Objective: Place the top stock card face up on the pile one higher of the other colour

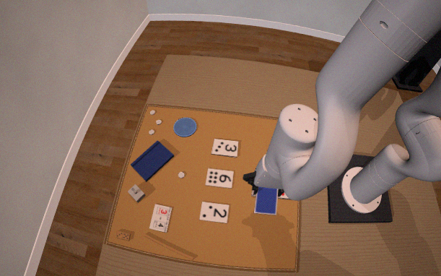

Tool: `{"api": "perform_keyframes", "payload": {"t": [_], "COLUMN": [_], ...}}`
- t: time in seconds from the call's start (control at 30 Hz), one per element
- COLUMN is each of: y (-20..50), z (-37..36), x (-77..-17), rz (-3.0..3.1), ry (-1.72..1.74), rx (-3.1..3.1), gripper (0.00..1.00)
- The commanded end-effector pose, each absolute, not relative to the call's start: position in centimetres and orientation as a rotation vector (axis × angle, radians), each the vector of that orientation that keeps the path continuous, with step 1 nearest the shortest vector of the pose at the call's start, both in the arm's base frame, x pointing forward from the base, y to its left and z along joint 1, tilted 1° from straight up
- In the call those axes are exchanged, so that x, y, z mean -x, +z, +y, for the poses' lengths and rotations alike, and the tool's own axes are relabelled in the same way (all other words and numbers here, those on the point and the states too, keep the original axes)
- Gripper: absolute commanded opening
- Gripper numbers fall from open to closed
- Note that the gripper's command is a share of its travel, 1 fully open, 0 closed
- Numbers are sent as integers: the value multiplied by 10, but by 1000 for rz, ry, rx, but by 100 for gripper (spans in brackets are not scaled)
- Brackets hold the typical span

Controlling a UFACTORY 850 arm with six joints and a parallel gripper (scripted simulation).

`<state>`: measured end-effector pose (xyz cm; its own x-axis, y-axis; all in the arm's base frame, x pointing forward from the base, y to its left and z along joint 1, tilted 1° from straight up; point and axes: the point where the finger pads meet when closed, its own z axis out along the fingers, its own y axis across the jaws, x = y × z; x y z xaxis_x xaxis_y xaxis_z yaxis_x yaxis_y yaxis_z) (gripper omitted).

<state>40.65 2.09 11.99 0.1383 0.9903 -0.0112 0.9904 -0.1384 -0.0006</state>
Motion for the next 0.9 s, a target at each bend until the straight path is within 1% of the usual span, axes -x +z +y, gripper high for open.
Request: {"api": "perform_keyframes", "payload": {"t": [0.0, 0.87], "y": [120, 100], "z": [22, 22], "x": [-407, -407], "rz": [2056, 2056], "ry": [-12, -12], "rx": [-2365, -2365], "gripper": [63, 63]}}
